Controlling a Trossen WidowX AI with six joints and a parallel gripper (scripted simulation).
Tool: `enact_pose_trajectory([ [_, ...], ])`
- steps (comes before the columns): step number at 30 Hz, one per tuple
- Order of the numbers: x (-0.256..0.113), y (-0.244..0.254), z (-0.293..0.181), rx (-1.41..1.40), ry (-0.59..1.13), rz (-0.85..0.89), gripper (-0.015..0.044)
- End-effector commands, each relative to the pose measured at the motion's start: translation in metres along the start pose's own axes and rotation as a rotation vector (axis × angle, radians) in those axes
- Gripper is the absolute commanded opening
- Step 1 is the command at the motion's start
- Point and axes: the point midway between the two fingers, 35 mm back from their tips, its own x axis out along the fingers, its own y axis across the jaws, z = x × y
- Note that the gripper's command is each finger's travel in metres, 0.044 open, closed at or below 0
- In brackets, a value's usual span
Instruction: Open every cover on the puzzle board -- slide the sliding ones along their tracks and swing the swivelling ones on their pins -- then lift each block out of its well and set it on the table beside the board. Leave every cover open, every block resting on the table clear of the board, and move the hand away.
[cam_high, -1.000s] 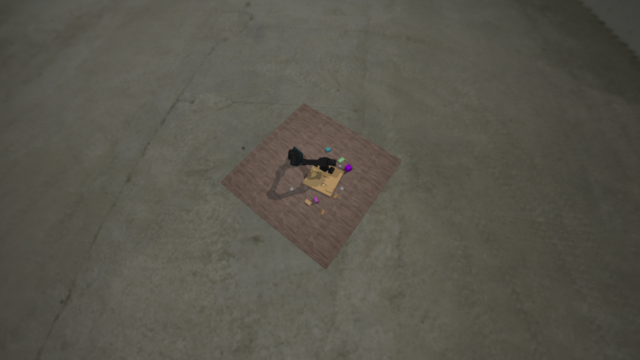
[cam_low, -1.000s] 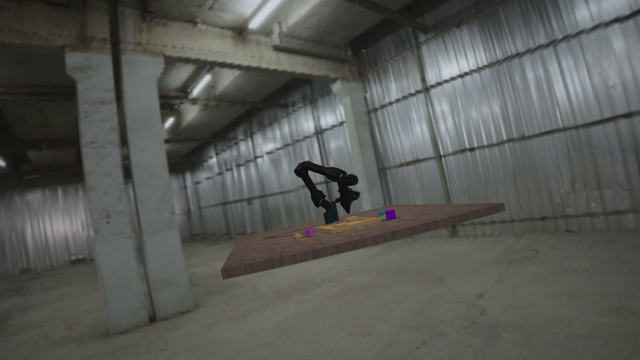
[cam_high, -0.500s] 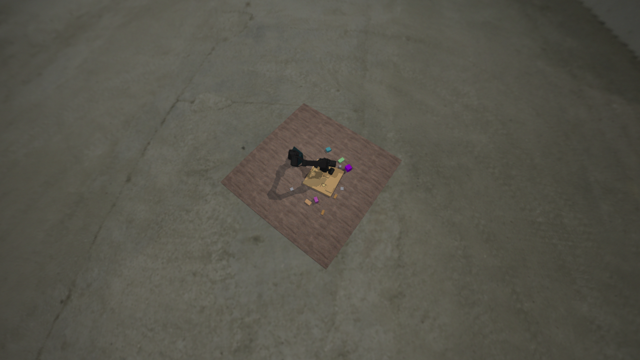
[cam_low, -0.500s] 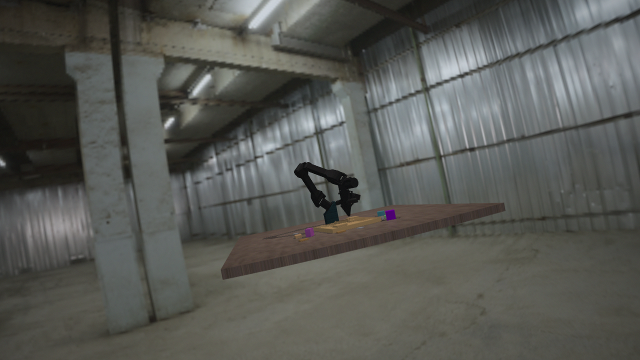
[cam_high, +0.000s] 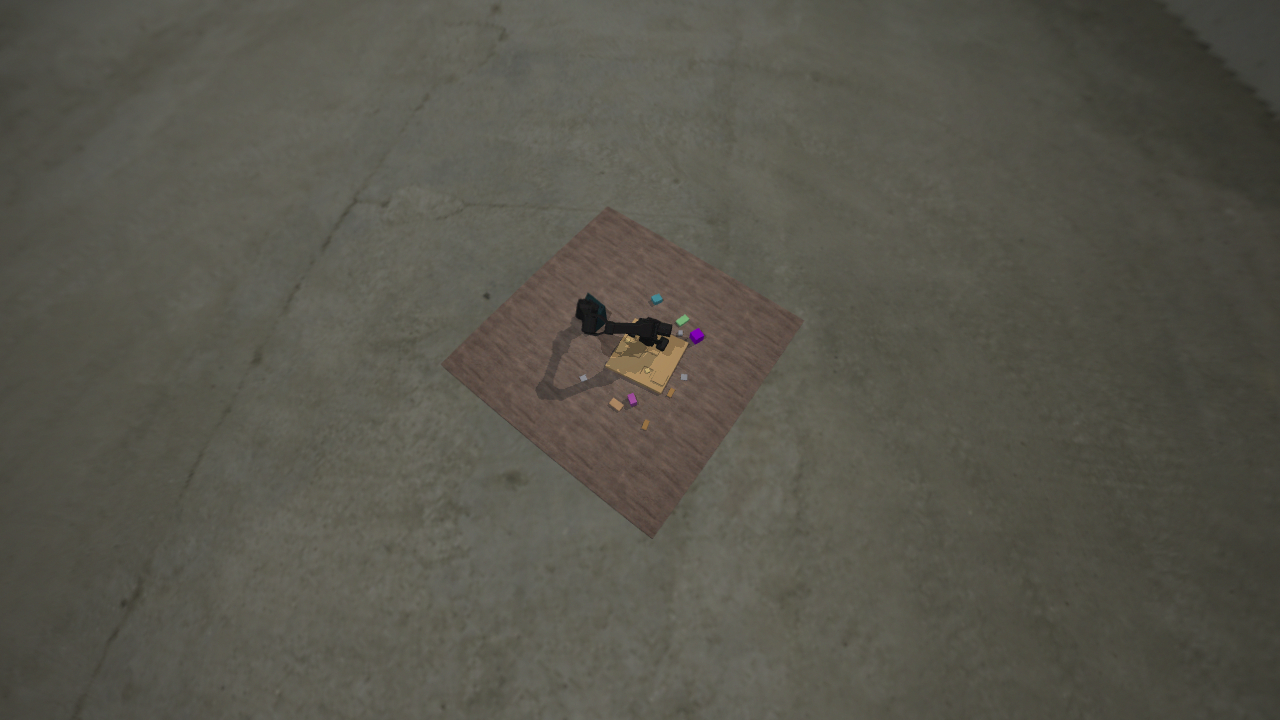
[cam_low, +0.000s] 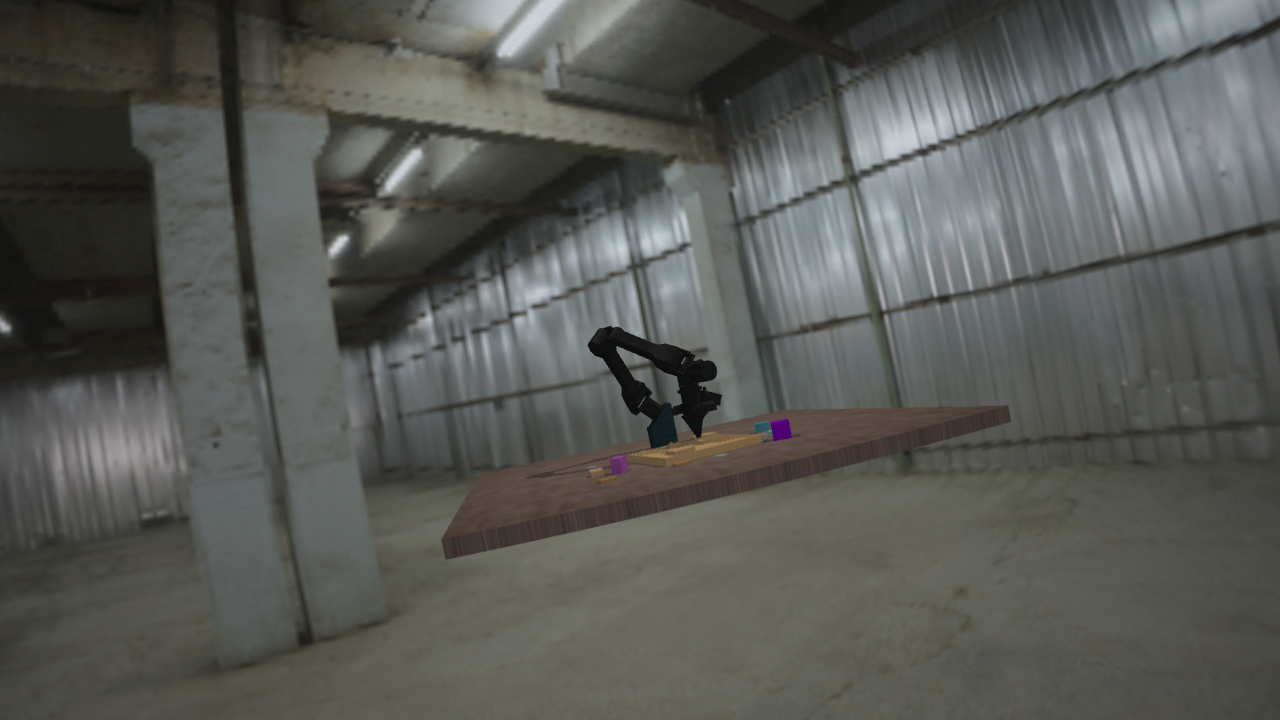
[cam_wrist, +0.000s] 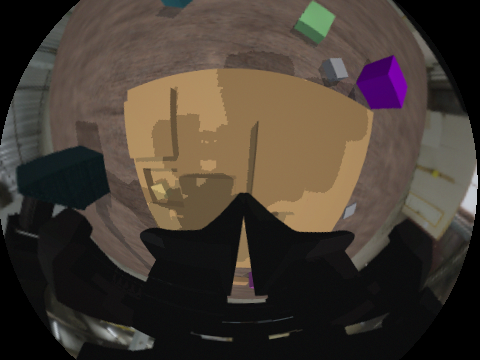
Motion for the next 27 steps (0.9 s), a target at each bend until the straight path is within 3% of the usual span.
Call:
enact_pose_trajectory([
  [1,0.004,0.000,0.000,-0.004,0.004,-0.001,0.0000],
  [27,0.013,0.020,0.005,-0.005,0.005,0.001,0.0000],
])
